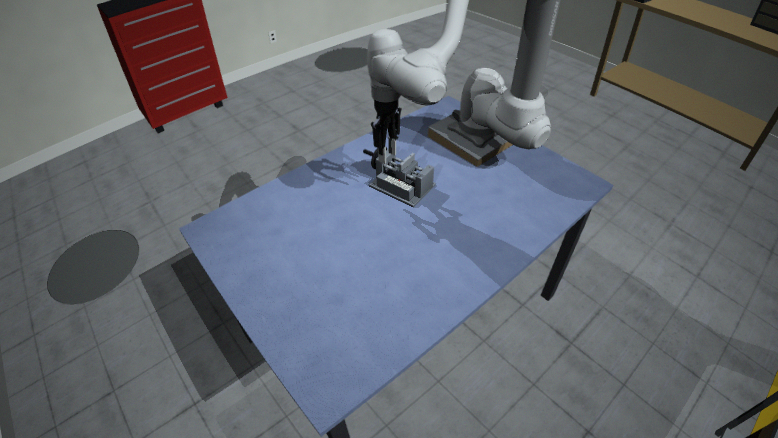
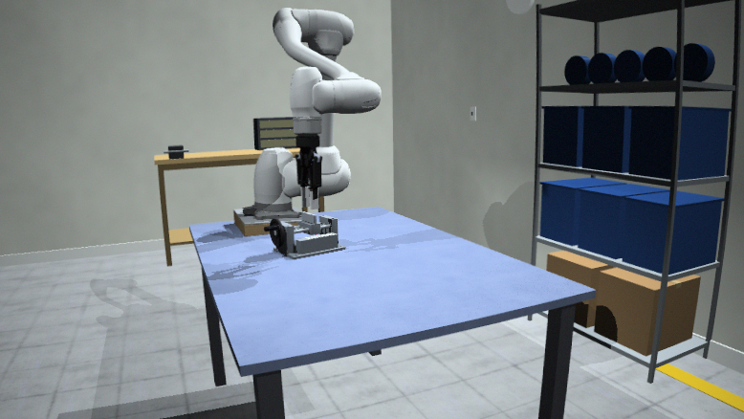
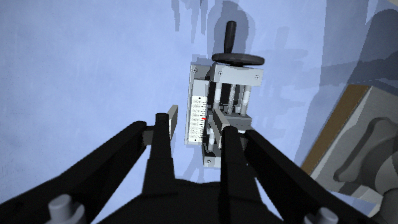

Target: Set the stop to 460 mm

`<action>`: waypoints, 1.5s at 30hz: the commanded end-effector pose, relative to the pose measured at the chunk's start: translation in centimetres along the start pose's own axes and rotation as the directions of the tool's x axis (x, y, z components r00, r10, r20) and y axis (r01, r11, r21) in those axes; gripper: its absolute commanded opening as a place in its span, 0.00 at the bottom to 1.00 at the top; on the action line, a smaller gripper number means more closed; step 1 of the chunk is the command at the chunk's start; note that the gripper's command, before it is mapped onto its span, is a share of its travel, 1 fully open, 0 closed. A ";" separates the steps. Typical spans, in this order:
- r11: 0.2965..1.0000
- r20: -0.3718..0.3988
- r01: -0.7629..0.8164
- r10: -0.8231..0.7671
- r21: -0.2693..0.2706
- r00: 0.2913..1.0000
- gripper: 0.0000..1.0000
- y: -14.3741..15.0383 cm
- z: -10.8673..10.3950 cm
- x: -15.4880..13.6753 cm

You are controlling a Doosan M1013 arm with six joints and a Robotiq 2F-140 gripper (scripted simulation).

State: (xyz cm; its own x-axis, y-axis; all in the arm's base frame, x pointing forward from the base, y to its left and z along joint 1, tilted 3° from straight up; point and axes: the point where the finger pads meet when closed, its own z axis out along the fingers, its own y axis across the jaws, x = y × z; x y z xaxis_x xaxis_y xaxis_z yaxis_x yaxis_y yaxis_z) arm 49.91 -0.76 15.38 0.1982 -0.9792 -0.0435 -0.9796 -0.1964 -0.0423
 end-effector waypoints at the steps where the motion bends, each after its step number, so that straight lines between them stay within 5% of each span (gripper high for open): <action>1: 1.000 0.000 0.003 -0.003 0.000 1.000 0.33 0.7 0.0 1.9; 3: 1.000 0.000 0.003 -0.003 0.000 1.000 0.33 0.7 0.0 1.9; 9: 1.000 0.000 0.003 -0.003 0.000 1.000 0.33 3.3 0.0 9.0; 15: 1.000 0.000 0.003 -0.003 0.000 1.000 0.33 4.5 0.0 12.4; 45: 1.000 0.000 0.003 -0.003 0.000 1.000 0.33 4.5 0.3 12.5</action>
State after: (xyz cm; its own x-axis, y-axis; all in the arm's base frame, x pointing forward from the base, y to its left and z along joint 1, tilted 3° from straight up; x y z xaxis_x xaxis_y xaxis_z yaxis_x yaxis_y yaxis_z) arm 47.98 -13.91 14.41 0.2009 -0.9787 -0.0435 -0.9791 -0.1991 -0.0421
